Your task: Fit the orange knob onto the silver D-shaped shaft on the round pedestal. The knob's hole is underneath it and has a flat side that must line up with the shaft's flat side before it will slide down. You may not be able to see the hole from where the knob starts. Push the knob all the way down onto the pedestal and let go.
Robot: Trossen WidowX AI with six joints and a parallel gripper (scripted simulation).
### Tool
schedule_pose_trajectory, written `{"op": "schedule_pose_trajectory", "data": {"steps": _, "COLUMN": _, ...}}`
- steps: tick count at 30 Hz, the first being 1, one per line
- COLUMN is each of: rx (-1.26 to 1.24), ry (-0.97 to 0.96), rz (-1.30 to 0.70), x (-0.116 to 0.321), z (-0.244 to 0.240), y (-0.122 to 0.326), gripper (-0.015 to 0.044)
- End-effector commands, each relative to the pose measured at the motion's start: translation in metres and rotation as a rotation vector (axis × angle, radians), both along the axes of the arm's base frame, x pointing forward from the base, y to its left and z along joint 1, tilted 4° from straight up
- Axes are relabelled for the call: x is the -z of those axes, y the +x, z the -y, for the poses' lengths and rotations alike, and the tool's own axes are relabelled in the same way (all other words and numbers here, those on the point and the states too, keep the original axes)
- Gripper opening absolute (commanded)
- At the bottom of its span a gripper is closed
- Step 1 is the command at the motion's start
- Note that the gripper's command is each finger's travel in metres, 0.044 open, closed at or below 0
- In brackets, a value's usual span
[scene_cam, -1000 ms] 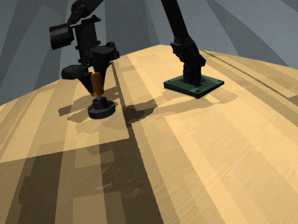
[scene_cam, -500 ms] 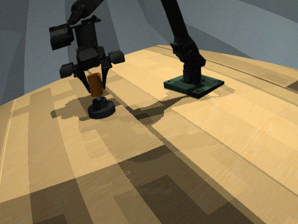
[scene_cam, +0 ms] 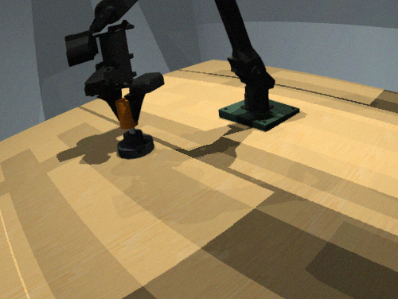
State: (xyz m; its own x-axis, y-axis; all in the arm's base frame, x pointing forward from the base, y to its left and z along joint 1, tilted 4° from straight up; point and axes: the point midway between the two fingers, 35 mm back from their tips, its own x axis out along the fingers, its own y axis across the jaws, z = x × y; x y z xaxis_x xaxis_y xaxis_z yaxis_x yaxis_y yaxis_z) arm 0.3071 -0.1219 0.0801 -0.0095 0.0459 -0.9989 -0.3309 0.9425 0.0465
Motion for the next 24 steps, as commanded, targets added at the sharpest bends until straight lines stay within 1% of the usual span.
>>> {"op": "schedule_pose_trajectory", "data": {"steps": 1, "rx": 0.843, "ry": -0.012, "rz": -0.039, "x": -0.0037, "z": 0.0003, "y": 0.0005, "gripper": 0.0000}}
{"op": "schedule_pose_trajectory", "data": {"steps": 10, "rx": 1.251, "ry": -0.016, "rz": -0.057, "x": -0.0033, "z": -0.0014, "y": -0.0019, "gripper": 0.0000}}
{"op": "schedule_pose_trajectory", "data": {"steps": 24, "rx": 1.260, "ry": -0.016, "rz": -0.058, "x": 0.0012, "z": -0.0038, "y": -0.0068, "gripper": 0.0000}}
